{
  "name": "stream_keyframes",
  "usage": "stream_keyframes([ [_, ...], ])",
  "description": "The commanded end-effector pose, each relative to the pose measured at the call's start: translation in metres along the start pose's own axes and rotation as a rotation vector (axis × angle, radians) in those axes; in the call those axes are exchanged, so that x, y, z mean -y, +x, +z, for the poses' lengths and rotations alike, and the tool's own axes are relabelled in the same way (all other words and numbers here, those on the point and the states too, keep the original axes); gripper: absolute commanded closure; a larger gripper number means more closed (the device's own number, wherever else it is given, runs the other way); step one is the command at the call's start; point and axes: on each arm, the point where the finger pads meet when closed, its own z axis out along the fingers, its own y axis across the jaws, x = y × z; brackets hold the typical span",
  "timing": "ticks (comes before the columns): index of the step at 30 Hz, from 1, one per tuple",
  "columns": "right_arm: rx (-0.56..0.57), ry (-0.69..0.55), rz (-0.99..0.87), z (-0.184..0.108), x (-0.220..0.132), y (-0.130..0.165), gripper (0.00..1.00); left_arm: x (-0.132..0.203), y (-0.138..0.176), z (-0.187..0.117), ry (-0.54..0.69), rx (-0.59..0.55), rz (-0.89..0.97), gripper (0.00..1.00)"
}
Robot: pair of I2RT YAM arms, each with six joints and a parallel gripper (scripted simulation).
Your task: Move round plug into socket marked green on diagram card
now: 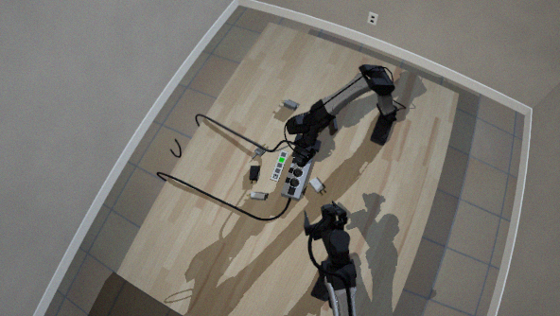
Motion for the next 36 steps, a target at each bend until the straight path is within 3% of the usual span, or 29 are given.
stream_keyframes([
  [1, -0.204, -0.1, 0.083, 0.04, -0.023, 0.064, 0.67, 0.0, 0.004, 0.0, -0.003, -0.016, -0.009, 0.0],
  [8, -0.092, -0.178, 0.117, 0.038, -0.007, 0.069, 0.67, 0.0, 0.004, 0.0, -0.003, -0.016, -0.009, 0.0],
  [18, -0.256, -0.028, 0.051, 0.039, -0.027, 0.058, 0.67, 0.0, 0.004, 0.0, -0.003, -0.016, -0.009, 0.0],
  [24, -0.222, -0.082, 0.074, 0.042, -0.025, 0.064, 0.67, 0.0, 0.004, 0.0, -0.003, -0.016, -0.009, 0.0],
  [29, -0.093, -0.178, 0.116, 0.039, -0.011, 0.068, 0.67, 0.0, 0.004, 0.0, -0.003, -0.016, -0.009, 0.0],
  [36, -0.183, -0.106, 0.09, 0.037, -0.02, 0.065, 0.67, 0.0, 0.004, 0.0, -0.003, -0.016, -0.009, 0.0],
])
